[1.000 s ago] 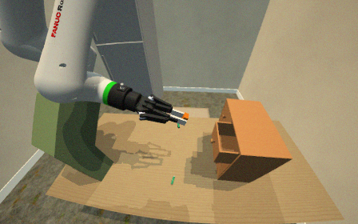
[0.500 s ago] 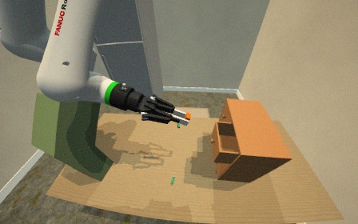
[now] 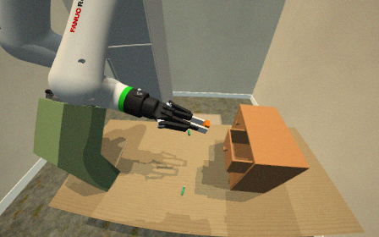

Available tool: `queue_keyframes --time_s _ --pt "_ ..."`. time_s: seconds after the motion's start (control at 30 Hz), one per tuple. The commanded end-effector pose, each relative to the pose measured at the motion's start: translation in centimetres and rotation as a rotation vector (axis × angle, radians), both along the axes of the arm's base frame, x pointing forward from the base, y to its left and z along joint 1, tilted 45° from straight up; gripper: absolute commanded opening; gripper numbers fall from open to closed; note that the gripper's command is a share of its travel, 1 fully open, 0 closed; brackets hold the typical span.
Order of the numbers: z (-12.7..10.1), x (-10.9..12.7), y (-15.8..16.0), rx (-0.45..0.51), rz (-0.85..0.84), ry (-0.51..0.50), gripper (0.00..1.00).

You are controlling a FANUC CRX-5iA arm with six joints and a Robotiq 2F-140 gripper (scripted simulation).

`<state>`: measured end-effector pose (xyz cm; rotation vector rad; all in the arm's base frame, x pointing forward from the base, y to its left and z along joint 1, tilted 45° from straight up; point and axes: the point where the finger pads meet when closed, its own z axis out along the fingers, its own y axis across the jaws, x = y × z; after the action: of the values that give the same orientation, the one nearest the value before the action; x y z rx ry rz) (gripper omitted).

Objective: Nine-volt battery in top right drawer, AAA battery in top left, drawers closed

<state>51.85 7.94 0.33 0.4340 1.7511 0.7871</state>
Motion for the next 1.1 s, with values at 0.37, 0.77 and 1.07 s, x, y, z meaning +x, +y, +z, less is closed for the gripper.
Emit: queue_keyframes --time_s 0.37,0.77,1.07 --pt "0.4 5.1 0.3 0.000 0.000 0.001 0.14" --pt "0.8 10.3 0.5 0.000 0.000 0.001 0.14" --pt "1.0 12.2 0.6 0.000 0.000 0.001 0.14"
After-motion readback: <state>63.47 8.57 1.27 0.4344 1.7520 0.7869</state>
